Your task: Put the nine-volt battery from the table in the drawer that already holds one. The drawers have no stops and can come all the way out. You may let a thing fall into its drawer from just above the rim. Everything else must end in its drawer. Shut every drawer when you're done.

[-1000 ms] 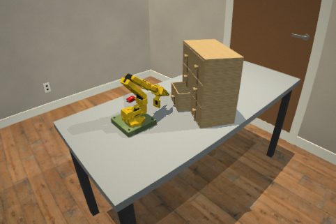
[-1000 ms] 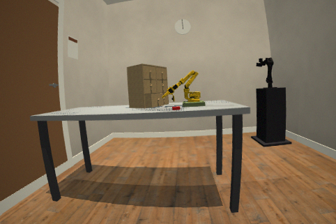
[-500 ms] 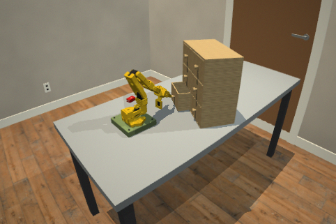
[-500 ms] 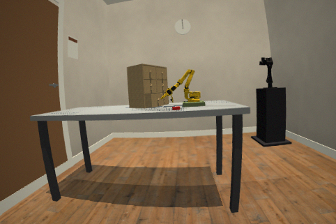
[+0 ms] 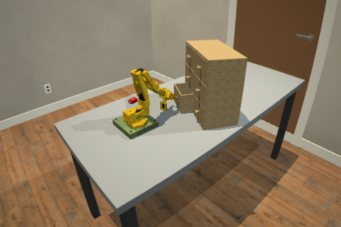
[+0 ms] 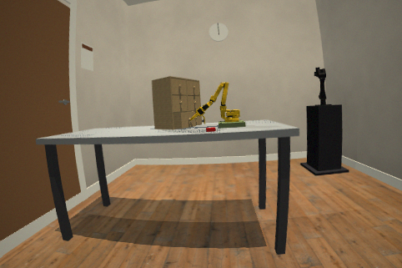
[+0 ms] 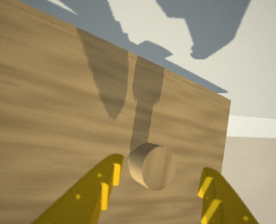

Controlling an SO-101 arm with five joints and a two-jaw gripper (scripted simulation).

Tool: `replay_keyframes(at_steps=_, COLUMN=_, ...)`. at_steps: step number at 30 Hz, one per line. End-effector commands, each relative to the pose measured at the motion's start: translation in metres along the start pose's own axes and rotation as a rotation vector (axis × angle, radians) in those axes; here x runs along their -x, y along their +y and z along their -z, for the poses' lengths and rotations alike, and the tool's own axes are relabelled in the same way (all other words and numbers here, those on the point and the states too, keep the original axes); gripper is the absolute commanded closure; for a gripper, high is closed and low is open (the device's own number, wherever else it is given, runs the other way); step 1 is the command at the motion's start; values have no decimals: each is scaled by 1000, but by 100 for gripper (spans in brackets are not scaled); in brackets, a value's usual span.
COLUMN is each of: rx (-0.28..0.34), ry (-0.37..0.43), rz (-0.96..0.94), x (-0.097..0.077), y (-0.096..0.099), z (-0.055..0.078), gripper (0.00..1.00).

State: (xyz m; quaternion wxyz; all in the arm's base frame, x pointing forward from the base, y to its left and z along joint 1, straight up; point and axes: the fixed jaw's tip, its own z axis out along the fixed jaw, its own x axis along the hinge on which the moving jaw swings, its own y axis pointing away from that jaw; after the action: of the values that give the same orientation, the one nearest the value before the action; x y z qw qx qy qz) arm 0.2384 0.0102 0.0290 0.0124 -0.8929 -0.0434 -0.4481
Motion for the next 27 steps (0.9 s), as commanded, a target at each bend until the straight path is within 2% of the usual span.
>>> replay_keyframes(at_steps=1, rx=9, ry=11, rz=-7, x=-2, y=3, z=-2, gripper=79)
replay_keyframes(at_steps=27, rx=16, ry=10, rz=-12, x=-2, y=5, z=-5, gripper=79)
